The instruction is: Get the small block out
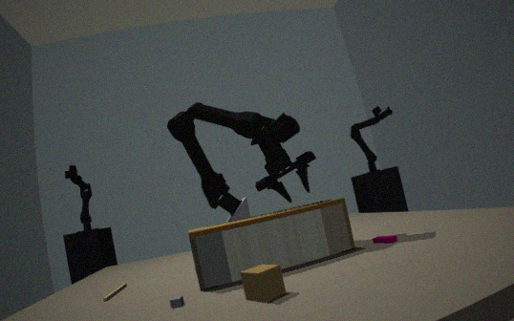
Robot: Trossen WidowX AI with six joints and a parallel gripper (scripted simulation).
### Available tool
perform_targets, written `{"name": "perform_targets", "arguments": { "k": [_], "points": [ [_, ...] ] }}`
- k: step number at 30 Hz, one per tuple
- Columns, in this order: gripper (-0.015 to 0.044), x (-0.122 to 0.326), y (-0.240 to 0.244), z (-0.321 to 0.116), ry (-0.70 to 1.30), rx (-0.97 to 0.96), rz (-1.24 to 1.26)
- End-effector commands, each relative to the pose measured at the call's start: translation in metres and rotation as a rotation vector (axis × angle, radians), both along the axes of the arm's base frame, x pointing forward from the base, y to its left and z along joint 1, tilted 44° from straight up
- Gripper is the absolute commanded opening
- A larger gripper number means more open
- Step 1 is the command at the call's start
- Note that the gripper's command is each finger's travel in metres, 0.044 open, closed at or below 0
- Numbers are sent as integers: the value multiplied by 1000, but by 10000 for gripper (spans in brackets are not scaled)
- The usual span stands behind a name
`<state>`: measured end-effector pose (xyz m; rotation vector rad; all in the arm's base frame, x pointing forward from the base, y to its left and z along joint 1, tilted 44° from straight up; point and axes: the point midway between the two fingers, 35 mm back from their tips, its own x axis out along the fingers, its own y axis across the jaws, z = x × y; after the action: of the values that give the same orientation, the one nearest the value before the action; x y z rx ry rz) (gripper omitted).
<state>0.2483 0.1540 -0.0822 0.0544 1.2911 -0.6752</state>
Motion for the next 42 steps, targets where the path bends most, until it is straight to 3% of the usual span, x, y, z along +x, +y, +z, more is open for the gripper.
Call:
{"name": "perform_targets", "arguments": {
  "k": [1, 23, 42],
  "points": [
    [285, -15, 0, -4, 358, -218, 842],
    [285, -25, 4, -5, 899, -531, 1800],
    [285, -34, 8, -4, 1511, -815, 2520]
  ]
}}
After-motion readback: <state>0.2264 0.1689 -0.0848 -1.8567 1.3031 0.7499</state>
